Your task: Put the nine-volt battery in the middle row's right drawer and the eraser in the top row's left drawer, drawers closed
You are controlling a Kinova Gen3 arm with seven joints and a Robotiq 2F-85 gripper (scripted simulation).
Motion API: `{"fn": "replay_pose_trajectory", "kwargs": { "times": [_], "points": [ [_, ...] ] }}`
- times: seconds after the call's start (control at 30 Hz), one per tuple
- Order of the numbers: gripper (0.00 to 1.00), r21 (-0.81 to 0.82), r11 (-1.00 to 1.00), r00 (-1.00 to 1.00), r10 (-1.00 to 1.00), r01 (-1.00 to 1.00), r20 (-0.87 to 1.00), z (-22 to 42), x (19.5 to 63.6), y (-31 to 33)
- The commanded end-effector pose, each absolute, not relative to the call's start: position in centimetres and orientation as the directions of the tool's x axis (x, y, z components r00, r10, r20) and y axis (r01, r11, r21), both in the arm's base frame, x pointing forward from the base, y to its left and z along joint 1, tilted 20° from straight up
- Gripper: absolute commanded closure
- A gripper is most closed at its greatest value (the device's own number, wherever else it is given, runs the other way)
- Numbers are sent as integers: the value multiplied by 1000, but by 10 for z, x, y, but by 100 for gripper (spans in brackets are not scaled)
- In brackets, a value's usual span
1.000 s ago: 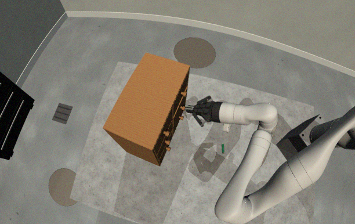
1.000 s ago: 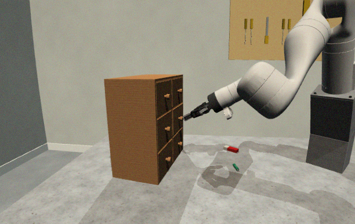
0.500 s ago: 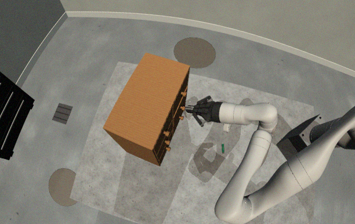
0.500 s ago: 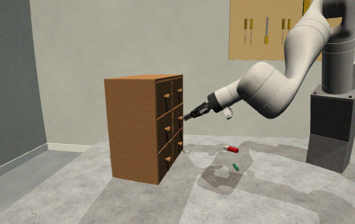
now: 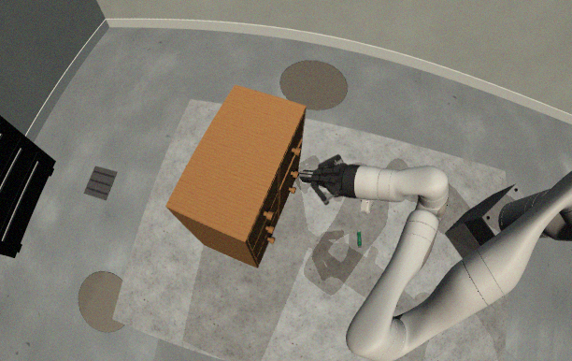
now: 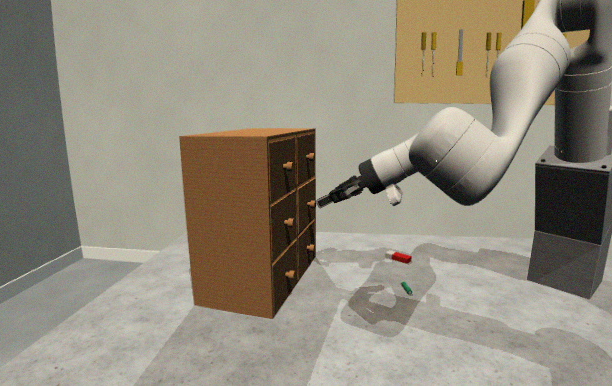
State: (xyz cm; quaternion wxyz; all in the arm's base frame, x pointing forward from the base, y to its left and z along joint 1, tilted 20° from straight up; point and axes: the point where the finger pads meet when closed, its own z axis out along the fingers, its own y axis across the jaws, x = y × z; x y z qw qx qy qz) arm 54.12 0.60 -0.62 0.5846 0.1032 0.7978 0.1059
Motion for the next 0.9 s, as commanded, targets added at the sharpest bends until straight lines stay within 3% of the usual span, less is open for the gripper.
{"fn": "replay_pose_trajectory", "kwargs": {
  "times": [0.0, 0.3, 0.87],
  "points": [
    [100, 287, 957, -298, 287, 42, -911, -8, 533, 6],
    [100, 287, 957, -298, 287, 42, -911, -16, 497, 10],
    [100, 287, 957, -298, 287, 42, -911, -16, 495, 11]
  ]
}}
